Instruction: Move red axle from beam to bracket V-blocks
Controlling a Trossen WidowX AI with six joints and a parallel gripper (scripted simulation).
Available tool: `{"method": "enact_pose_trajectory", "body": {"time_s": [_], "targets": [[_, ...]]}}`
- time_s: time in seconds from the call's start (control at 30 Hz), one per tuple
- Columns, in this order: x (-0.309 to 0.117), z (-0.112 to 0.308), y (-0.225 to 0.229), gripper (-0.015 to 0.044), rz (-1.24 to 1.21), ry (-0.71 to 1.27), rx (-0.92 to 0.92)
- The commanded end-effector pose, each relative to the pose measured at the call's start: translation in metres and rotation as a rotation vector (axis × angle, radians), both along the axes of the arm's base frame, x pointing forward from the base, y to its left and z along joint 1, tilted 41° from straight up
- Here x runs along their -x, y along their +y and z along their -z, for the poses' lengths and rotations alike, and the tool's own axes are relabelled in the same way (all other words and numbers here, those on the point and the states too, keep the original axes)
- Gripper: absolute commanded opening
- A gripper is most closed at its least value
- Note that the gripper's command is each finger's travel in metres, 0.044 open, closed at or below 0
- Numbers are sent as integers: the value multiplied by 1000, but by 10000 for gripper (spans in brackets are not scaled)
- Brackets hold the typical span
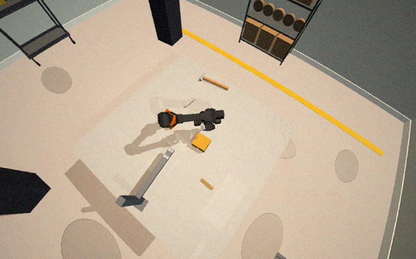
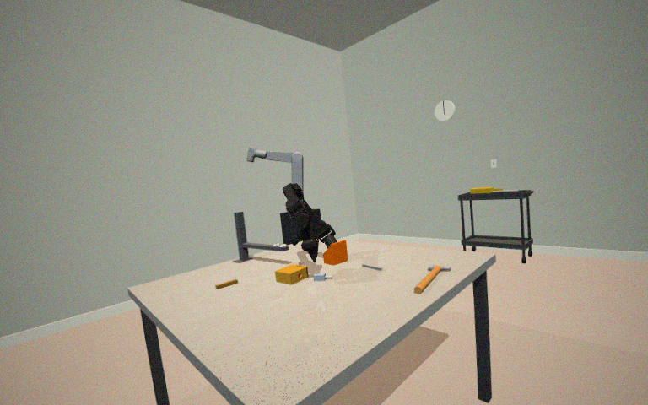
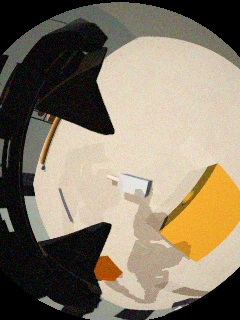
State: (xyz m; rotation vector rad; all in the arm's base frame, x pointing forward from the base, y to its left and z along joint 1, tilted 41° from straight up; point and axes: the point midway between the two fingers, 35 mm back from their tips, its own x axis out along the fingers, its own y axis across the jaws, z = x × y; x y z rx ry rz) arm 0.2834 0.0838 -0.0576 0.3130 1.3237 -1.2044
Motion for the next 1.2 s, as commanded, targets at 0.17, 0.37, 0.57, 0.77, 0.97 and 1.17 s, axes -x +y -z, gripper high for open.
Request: {"method": "enact_pose_trajectory", "body": {"time_s": [0.17,0.37,0.57,0.77,0.97,1.17], "targets": [[17,5,5,440,90,-144,188],[17,11,0,440,90,-144,188],[21,32,-18,440,90,-144,189],[24,44,-27,440,90,-144,190],[24,46,-29,440,90,-144,190],[25,53,-35,440,90,-144,190]]}}
